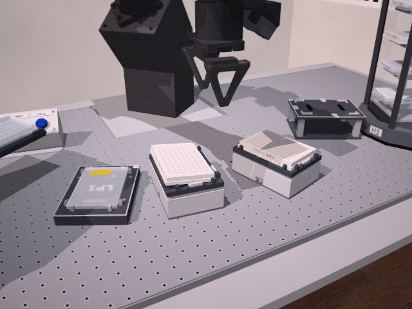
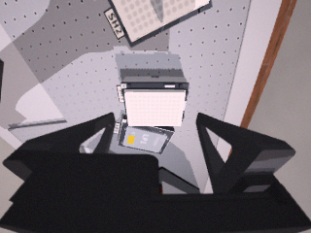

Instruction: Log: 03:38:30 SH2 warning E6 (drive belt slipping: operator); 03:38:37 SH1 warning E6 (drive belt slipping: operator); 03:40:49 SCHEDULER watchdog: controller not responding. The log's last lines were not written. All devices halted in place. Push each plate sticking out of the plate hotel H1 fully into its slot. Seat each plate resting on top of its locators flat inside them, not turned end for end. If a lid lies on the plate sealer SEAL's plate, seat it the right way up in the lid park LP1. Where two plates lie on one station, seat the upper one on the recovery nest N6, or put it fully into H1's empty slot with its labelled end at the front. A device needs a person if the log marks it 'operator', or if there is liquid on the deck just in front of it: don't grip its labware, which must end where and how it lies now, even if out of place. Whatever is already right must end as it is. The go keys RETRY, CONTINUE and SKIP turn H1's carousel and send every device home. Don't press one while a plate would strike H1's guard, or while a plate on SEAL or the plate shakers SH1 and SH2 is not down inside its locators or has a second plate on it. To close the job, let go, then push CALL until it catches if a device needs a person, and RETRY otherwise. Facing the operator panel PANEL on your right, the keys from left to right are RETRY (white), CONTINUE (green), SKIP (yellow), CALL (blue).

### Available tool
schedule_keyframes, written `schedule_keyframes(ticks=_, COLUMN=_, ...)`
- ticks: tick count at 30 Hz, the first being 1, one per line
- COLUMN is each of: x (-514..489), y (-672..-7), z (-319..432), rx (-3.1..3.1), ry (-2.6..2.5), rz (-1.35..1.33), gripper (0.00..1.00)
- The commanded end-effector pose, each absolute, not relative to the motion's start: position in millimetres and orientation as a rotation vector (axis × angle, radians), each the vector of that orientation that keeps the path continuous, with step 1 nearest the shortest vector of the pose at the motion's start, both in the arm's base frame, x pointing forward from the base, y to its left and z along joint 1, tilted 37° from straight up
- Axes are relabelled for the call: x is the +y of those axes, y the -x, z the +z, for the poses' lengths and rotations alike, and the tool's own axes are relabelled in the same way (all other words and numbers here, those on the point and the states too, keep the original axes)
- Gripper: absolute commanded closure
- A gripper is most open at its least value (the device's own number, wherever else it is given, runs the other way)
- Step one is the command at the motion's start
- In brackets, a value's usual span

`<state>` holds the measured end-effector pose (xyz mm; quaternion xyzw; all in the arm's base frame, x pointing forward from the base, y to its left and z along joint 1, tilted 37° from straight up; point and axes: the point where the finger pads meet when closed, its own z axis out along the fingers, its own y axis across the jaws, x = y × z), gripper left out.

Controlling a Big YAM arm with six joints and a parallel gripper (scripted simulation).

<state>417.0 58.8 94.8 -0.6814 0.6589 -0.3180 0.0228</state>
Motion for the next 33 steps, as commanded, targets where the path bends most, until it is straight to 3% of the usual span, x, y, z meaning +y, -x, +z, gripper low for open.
schedule_keyframes(ticks=1, x=73, y=-423, z=123, rx=2.017, ry=2.063, rz=-0.996, gripper=0.0)
schedule_keyframes(ticks=12, x=74, y=-403, z=119, rx=2.053, ry=2.114, rz=-0.978, gripper=0.0)
schedule_keyframes(ticks=22, x=93, y=-399, z=164, rx=2.016, ry=2.057, rz=-0.992, gripper=0.0)
schedule_keyframes(ticks=28, x=75, y=-388, z=135, rx=2.081, ry=2.112, rz=-0.976, gripper=0.0)
schedule_keyframes(ticks=33, x=108, y=-399, z=144, rx=2.16, ry=1.884, rz=-0.957, gripper=0.0)
